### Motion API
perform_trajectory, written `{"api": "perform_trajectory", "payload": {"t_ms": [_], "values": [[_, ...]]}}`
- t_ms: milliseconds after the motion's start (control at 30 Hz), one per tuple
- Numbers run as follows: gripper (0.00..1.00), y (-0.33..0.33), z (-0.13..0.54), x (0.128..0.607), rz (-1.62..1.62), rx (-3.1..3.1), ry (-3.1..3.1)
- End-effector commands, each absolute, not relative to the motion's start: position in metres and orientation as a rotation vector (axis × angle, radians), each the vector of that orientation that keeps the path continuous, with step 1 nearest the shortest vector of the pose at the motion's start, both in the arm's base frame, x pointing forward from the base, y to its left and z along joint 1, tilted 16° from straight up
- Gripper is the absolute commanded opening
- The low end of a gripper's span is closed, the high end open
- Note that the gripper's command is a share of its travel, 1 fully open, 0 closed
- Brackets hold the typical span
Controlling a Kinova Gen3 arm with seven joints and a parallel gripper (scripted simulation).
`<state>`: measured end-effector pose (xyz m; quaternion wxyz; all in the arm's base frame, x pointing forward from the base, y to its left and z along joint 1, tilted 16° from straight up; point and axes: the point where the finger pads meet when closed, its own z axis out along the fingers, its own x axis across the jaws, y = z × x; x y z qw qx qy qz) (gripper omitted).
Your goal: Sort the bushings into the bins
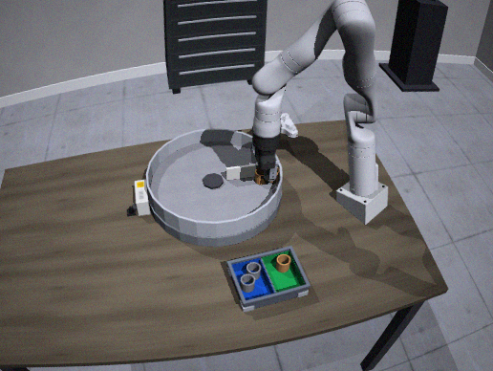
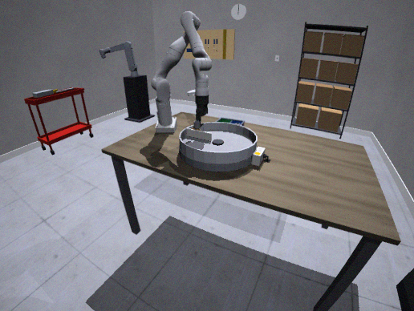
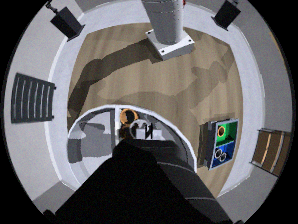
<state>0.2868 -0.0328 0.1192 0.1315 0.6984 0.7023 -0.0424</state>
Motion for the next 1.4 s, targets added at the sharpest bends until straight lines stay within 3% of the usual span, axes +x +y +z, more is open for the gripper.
{"api": "perform_trajectory", "payload": {"t_ms": [0,833,1367], "values": [[0.00,-0.032,0.120,0.287,-0.121,2.025,2.041],[0.00,-0.031,0.125,0.286,-0.121,2.025,2.041],[0.00,-0.018,0.176,0.280,-0.121,2.025,2.041]]}}
